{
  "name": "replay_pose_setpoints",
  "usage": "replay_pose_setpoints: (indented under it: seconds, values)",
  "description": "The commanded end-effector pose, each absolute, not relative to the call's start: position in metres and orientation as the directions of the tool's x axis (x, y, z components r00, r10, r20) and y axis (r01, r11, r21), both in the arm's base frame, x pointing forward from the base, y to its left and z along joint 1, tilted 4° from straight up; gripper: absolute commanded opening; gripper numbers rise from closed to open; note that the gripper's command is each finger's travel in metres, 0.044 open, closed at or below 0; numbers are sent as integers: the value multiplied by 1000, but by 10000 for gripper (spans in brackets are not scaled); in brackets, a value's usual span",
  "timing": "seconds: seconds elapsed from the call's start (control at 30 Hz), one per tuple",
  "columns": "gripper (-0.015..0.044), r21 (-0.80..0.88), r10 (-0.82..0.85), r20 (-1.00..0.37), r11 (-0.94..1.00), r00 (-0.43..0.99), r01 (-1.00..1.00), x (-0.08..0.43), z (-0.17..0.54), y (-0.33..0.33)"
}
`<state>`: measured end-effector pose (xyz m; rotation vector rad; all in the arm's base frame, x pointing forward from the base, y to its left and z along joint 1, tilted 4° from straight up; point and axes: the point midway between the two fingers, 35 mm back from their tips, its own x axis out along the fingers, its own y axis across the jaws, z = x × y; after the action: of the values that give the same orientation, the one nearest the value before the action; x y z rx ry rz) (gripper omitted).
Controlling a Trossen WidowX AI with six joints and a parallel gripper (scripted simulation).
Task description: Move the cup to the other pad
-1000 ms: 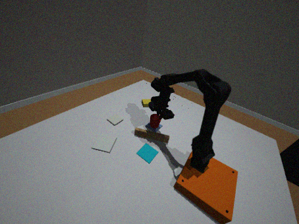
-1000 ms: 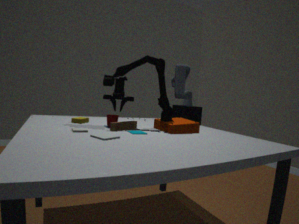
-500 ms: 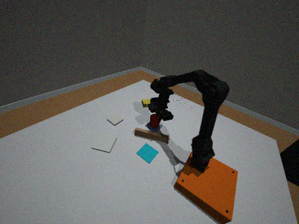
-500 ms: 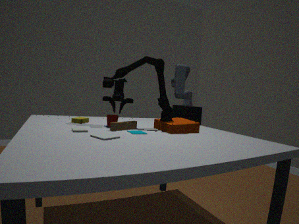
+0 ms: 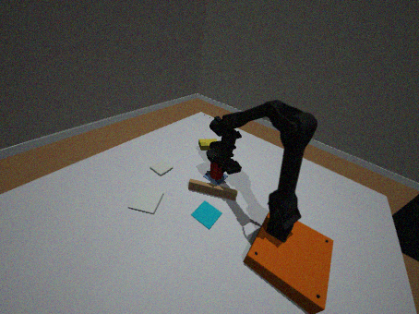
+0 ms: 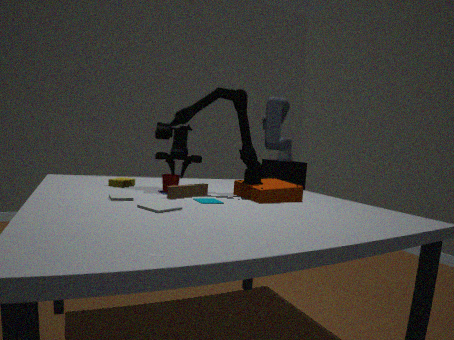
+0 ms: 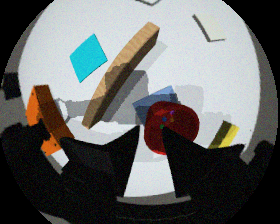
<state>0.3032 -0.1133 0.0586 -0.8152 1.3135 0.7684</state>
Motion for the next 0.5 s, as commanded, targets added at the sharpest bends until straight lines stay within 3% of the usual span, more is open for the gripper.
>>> replay_pose_setpoints:
  seconds: [0.0,0.47]
  values:
    - [148,-62,32,-995,517,92,-854,302,49,-112]
    - [148,-62,32,-995,517,91,-854,302,30,-110]
